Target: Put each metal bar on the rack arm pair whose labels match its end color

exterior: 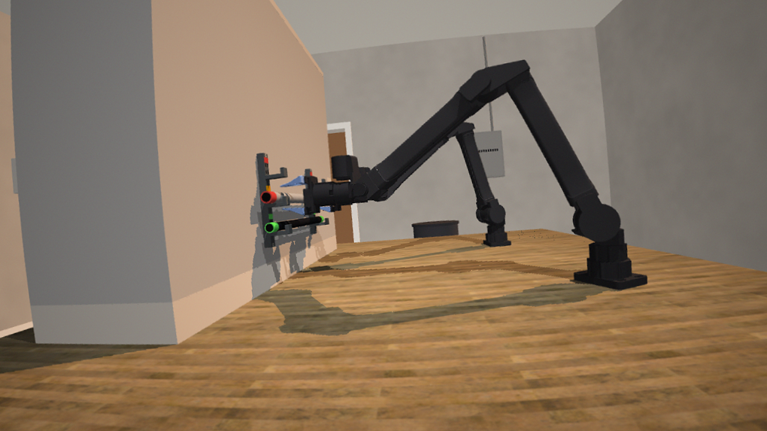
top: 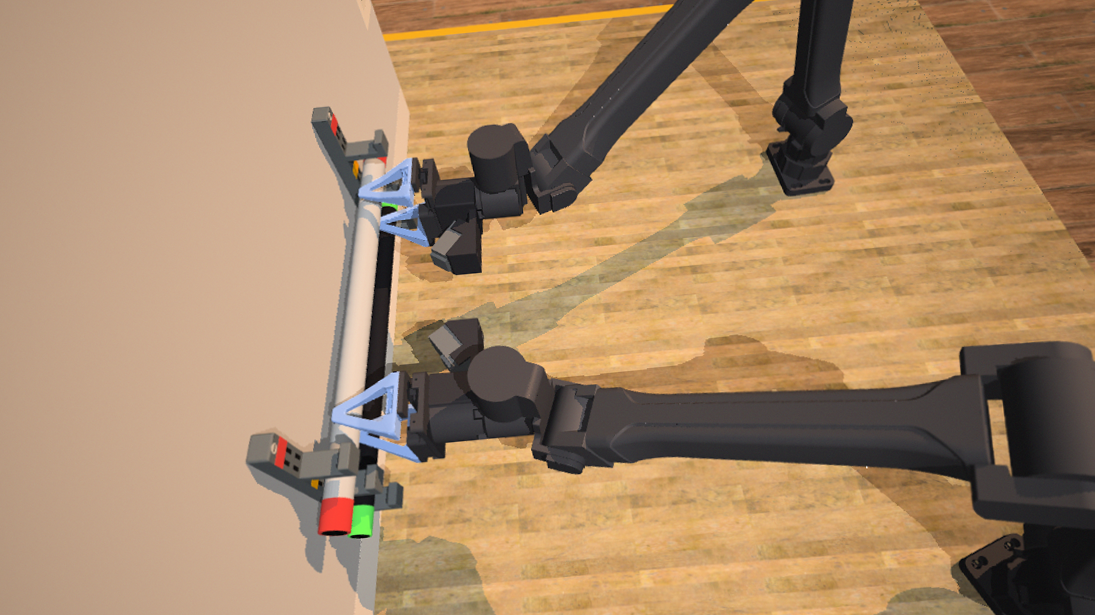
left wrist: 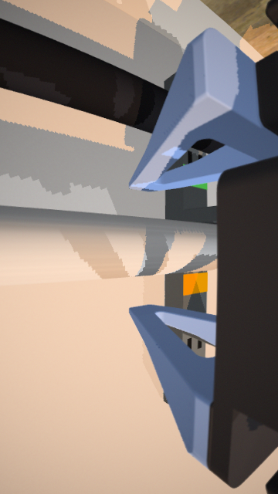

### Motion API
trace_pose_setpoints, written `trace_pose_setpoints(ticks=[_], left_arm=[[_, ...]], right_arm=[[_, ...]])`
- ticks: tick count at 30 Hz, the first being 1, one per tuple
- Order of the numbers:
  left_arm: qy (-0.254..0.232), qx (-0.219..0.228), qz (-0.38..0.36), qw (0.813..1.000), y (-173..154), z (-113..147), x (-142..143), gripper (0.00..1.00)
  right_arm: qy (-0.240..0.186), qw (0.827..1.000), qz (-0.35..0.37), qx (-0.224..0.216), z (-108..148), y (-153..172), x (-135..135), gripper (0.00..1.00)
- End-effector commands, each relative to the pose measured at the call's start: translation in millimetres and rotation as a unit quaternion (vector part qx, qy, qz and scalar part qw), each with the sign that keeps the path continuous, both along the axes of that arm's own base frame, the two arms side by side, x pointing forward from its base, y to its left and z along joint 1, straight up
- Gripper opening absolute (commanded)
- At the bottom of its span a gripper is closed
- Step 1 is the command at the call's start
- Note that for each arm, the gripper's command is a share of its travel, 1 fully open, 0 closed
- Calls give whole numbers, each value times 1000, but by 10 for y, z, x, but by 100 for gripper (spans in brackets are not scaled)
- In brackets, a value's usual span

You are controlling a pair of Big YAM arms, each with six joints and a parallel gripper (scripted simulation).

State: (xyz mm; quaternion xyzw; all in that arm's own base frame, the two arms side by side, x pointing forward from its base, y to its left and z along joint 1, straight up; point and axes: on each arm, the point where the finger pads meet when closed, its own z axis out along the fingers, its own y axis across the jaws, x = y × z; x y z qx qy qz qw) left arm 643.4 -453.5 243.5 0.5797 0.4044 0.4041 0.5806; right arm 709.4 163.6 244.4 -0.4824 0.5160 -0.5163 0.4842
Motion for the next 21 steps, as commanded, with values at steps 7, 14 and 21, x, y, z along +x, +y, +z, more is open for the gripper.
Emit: trace_pose_setpoints(ticks=[7,14,21], left_arm=[[-9,-22,5,1000,-26,182,190,64],[-9,-22,5,1000,-33,180,209,64],[-9,-22,5,1000,-35,179,216,60]], right_arm=[[-15,1000,-4,14,167,-18,202,65],[-15,1000,-4,13,162,-22,221,65],[-15,1000,-4,13,160,-24,228,60]])
